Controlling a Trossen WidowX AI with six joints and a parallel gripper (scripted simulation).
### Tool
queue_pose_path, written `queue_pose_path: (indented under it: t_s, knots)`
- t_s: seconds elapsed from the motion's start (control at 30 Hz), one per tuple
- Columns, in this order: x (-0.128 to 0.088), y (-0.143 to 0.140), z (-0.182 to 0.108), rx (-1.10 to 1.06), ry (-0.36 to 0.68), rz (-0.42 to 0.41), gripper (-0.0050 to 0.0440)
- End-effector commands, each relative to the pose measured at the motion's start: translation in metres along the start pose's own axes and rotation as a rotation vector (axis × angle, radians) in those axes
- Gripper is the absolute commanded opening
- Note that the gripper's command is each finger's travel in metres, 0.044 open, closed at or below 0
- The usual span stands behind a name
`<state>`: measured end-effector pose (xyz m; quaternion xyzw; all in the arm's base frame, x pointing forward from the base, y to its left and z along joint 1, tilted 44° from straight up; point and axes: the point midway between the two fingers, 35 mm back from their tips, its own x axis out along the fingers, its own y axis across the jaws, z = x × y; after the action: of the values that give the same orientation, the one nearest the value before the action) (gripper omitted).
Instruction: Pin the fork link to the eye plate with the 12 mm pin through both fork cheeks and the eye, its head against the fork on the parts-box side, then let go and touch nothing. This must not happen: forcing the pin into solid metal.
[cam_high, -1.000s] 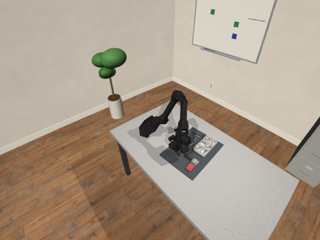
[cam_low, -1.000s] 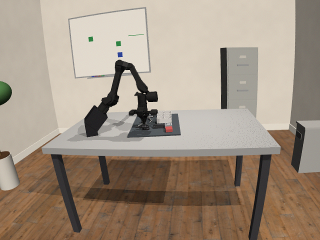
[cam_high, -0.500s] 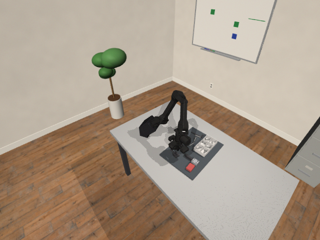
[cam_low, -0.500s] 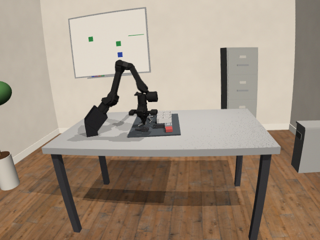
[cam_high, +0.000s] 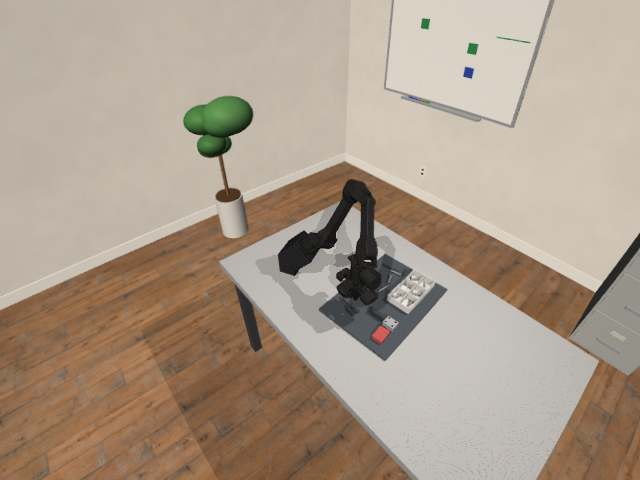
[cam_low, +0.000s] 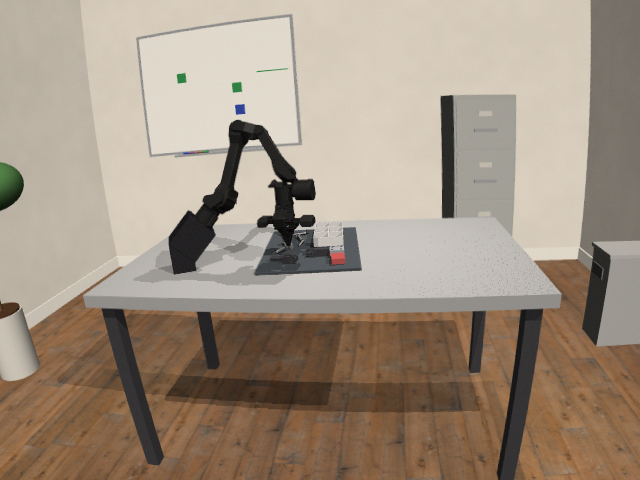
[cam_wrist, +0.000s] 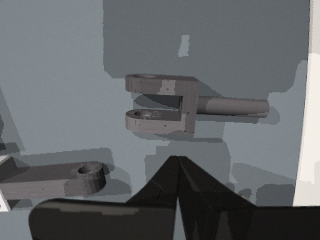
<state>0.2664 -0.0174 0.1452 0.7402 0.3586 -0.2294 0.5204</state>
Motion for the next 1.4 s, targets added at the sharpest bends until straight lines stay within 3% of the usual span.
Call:
queue_pose_path:
  t_s: [0.0,0.4,0.8,1.0,1.37]
  knots:
    - [0.006,-0.002,0.009,0.002,0.0,-0.004,0.0]
    - [0.013,-0.002,0.024,0.002,0.0,-0.004,0.0]
    - [0.011,0.0,0.022,0.0,-0.003,0.003,0.0288]
    - [0.011,0.0,0.022,-0.016,-0.003,0.003,0.029]
    - [0.012,-0.001,0.022,-0.707,-0.002,-0.001,0.029]
